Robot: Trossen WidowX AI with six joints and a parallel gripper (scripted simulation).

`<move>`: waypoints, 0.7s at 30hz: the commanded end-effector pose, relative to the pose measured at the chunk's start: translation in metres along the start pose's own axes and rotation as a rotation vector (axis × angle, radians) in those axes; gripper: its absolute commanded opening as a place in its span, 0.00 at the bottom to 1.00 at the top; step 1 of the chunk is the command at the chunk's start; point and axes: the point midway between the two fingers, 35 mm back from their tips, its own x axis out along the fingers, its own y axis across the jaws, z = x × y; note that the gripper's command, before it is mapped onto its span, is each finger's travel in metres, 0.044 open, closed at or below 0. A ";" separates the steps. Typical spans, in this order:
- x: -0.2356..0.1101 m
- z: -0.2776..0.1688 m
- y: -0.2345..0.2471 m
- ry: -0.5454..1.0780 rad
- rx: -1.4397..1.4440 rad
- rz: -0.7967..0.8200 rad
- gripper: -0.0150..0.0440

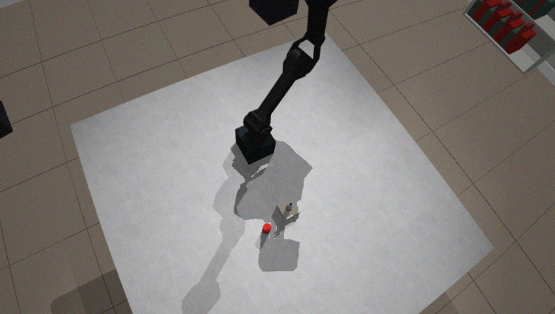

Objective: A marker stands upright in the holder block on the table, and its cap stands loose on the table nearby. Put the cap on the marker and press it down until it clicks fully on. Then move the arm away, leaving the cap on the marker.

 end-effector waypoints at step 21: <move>-0.083 0.134 -0.217 -0.189 -0.466 -0.661 0.68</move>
